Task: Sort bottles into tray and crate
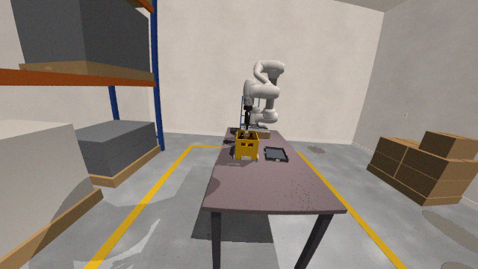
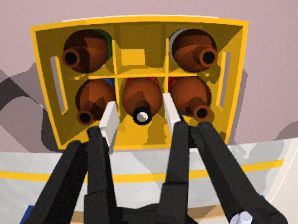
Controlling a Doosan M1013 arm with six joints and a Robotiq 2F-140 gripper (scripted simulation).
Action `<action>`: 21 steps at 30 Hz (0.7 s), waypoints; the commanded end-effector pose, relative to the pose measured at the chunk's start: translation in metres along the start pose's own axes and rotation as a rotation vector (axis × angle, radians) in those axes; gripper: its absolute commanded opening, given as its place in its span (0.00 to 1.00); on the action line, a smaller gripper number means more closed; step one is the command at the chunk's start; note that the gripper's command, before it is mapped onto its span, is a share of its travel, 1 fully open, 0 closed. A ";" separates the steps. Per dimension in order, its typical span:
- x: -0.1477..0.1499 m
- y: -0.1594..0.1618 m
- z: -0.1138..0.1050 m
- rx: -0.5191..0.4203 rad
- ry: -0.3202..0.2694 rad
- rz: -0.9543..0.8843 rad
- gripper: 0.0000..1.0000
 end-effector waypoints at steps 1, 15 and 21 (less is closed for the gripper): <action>0.000 0.012 0.001 0.002 0.001 -0.045 0.38; -0.001 0.026 0.004 0.000 0.000 -0.190 0.38; -0.001 0.032 0.005 0.001 0.000 -0.241 0.38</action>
Point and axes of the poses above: the point where the finger pads meet when closed, its own z axis out along the fingers, its own x axis across the jaws, y = z × x, the point moved 9 cm from there along -z, back along the fingers, and after that the axes turned 3 degrees about z, right-handed, at the moved point
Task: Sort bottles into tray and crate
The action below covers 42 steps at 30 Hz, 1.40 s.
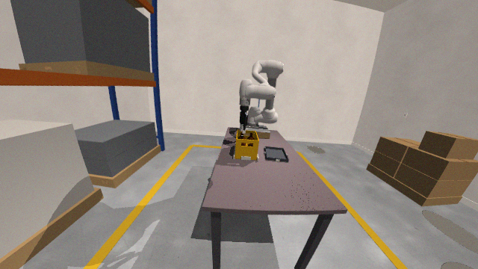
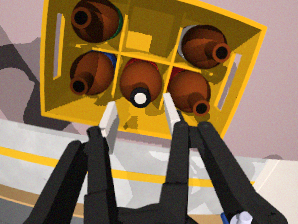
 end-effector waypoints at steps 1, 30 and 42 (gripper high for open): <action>0.000 0.000 0.000 0.000 0.000 -0.013 0.38; -0.001 0.001 -0.001 0.001 0.001 -0.352 0.38; -0.001 0.001 -0.001 0.002 0.002 -0.418 0.38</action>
Point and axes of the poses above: the point where the finger pads meet when closed, its own z axis out along the fingers, its own x axis across the jaws, y = z × x, the point moved 9 cm from there along -z, back along the fingers, and after that the axes turned 3 degrees about z, right-handed, at the moved point
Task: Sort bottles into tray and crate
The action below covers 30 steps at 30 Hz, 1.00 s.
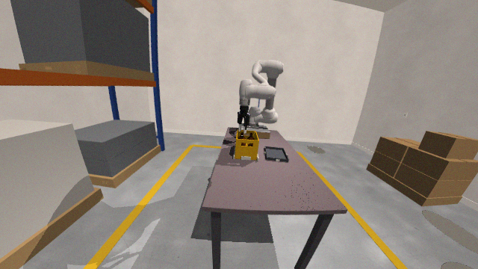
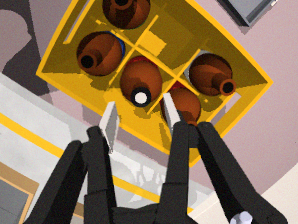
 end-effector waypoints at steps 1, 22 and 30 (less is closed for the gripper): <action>0.000 0.000 0.000 0.000 0.000 -0.001 0.38; 0.000 0.000 0.024 0.000 0.000 -0.001 0.38; 0.000 0.000 0.032 0.000 0.000 -0.001 0.38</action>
Point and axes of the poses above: the point where the finger pads meet when closed, its own z axis out along the fingers, its own x axis across the jaws, y = z × x, the point moved 9 cm from there along -z, back along the fingers, and after that the axes turned 3 degrees about z, right-handed, at the moved point
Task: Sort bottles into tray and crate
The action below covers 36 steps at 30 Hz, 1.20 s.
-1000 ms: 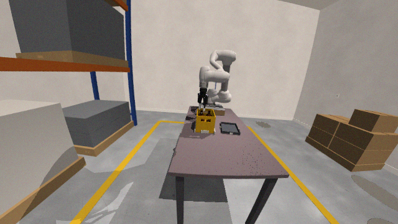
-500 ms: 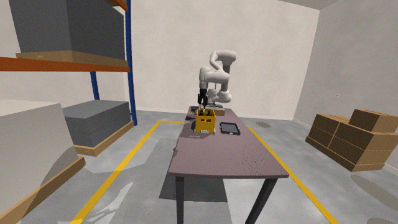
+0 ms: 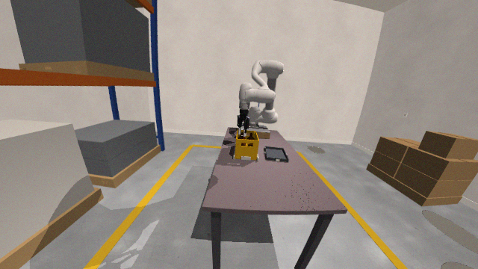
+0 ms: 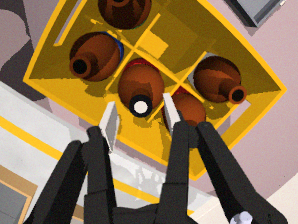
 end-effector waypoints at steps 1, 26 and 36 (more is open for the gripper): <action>0.000 0.000 0.004 0.000 0.000 0.000 0.38; 0.000 0.000 0.031 0.000 0.000 0.000 0.38; 0.000 0.000 0.033 0.000 0.000 0.000 0.00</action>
Point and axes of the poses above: the point where the finger pads meet when closed, its own z axis out along the fingers, its own x axis across the jaws, y = z × x, the point moved 9 cm from there along -z, back along the fingers, and after that the axes turned 3 degrees about z, right-handed, at the moved point
